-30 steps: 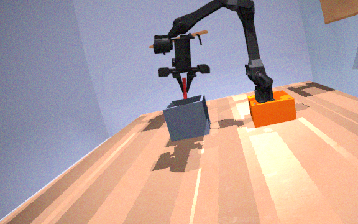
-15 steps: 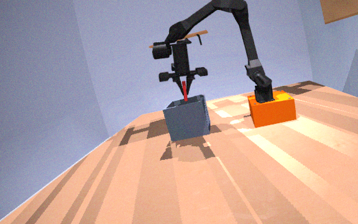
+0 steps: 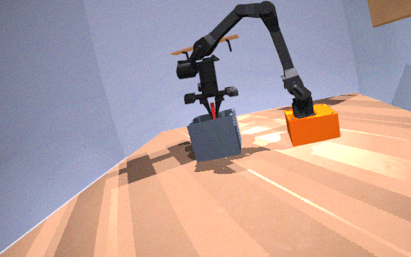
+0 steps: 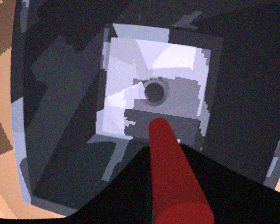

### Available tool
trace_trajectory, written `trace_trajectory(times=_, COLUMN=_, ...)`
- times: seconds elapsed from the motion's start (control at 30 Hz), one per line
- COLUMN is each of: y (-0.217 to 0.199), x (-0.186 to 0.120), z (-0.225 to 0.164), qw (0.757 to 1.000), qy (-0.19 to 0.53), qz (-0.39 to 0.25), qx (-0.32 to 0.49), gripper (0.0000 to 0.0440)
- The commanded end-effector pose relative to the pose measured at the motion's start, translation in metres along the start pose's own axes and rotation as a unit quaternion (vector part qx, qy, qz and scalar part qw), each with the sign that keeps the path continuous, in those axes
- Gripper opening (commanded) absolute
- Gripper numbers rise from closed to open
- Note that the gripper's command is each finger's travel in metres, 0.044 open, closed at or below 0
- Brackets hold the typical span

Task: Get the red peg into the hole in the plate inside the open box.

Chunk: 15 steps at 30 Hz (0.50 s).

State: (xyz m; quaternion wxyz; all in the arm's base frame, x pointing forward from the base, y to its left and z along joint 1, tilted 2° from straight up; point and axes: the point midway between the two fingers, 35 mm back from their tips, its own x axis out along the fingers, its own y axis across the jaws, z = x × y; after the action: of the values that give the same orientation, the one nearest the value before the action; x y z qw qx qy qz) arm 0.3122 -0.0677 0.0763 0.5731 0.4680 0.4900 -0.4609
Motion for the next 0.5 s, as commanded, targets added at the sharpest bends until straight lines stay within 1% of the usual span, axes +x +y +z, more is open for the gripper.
trace_trajectory(times=0.0, y=0.0, x=0.008, z=0.004, qw=1.0, qy=0.005, qz=-0.002, qx=0.0, gripper=0.0)
trace_trajectory(times=0.47, y=0.0, x=0.04, z=0.012, qw=1.0, qy=0.015, qz=-0.007, qx=-0.015, gripper=0.0)
